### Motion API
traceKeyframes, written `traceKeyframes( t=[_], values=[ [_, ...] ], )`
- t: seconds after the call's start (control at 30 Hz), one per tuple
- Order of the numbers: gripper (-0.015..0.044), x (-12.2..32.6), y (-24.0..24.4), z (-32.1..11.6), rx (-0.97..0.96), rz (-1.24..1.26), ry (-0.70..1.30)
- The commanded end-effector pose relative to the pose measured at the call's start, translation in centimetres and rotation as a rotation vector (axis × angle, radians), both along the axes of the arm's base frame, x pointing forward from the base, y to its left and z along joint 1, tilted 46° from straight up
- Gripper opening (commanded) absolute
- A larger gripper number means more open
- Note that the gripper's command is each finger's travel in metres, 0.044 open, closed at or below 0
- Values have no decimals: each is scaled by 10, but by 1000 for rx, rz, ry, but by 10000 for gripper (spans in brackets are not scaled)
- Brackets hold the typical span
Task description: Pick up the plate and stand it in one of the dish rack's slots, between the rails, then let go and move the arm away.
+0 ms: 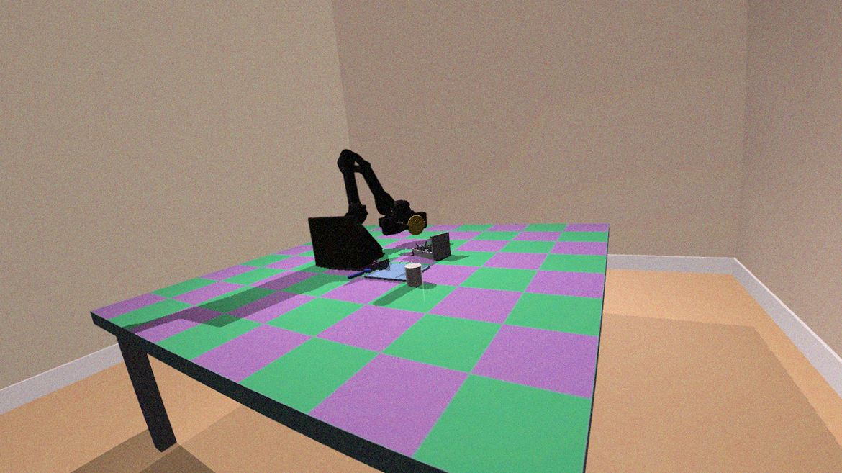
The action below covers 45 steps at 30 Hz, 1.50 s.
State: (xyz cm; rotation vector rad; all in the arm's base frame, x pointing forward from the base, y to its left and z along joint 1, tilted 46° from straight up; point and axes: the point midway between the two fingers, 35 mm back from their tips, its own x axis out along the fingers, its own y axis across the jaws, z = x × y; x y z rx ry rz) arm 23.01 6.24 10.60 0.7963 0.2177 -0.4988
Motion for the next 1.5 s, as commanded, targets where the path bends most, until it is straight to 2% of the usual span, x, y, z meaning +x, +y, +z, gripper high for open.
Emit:
traceKeyframes(
  t=[0.0,0.7,1.47],
  values=[
    [0,-2,-2,0,2,-5,-15],
    [0,17,15,-25,11,1,-16],
    [0,32,11,-35,34,-4,-41]
  ],
)
